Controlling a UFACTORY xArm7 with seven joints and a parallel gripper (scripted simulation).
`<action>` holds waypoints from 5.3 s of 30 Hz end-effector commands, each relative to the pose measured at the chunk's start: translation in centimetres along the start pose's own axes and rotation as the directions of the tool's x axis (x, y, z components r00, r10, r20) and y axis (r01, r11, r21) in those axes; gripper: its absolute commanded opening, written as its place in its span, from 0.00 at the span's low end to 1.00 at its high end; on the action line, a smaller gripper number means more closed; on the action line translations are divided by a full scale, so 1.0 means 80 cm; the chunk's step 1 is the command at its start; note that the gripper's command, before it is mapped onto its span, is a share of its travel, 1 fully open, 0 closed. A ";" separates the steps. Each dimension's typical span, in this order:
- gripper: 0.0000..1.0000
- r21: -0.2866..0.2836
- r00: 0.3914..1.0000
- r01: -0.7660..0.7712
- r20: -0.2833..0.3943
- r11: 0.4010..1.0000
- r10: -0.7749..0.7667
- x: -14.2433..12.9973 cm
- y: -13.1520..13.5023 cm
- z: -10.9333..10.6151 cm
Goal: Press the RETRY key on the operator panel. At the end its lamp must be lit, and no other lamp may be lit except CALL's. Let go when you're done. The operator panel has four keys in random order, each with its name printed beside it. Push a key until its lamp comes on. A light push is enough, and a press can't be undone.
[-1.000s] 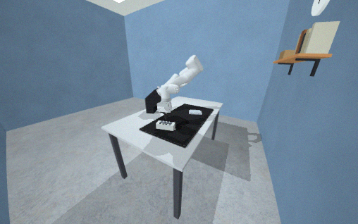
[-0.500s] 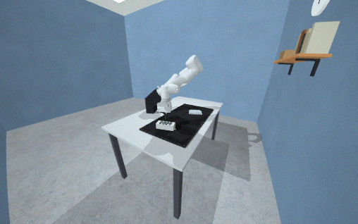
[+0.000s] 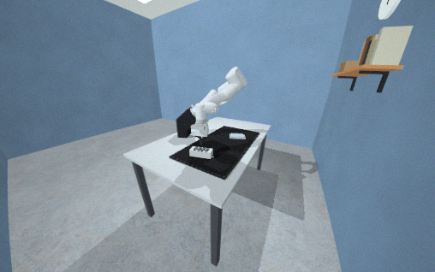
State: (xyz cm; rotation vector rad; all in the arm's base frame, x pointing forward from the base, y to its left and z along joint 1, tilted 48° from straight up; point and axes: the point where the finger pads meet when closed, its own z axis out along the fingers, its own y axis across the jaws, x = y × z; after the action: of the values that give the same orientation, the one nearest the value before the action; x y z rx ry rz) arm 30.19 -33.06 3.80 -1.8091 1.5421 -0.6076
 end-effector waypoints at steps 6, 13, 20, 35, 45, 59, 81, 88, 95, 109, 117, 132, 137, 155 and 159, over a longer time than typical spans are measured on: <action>0.00 0.000 1.000 0.000 -0.004 1.000 0.000 0.000 0.032 -0.022; 0.00 0.000 1.000 0.000 -0.004 1.000 0.000 -0.002 0.057 -0.039; 0.00 0.000 1.000 0.000 -0.004 1.000 0.000 -0.002 0.057 -0.039; 0.00 -0.001 1.000 0.000 -0.004 1.000 0.000 -0.002 0.057 -0.016; 0.00 -0.001 1.000 -0.001 -0.004 1.000 0.001 -0.002 0.057 0.002; 0.00 -0.001 1.000 -0.001 -0.004 1.000 0.001 -0.002 0.057 0.006; 0.00 -0.001 1.000 -0.001 -0.004 1.000 0.001 -0.002 0.057 0.021; 0.00 -0.001 1.000 -0.001 -0.004 1.000 0.001 -0.002 0.057 0.027; 0.00 -0.001 1.000 -0.001 -0.004 1.000 0.001 -0.002 0.057 0.033; 0.00 -0.001 1.000 -0.001 -0.004 1.000 0.001 -0.002 0.057 0.040; 0.00 -0.001 1.000 -0.001 -0.004 1.000 0.001 -0.002 0.057 0.040; 0.00 -0.001 1.000 -0.001 -0.004 1.000 0.001 -0.002 0.057 0.031; 0.00 -0.001 1.000 -0.001 -0.004 1.000 0.001 -0.002 0.057 0.021; 0.00 -0.001 1.000 0.000 -0.004 1.000 0.000 -0.002 0.057 -0.013; 0.00 -0.001 1.000 0.000 -0.004 1.000 0.000 -0.002 0.057 -0.021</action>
State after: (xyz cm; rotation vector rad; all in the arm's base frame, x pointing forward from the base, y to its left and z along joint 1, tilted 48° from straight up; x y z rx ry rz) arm 26.38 -33.30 1.17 -1.8090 1.5421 -0.6078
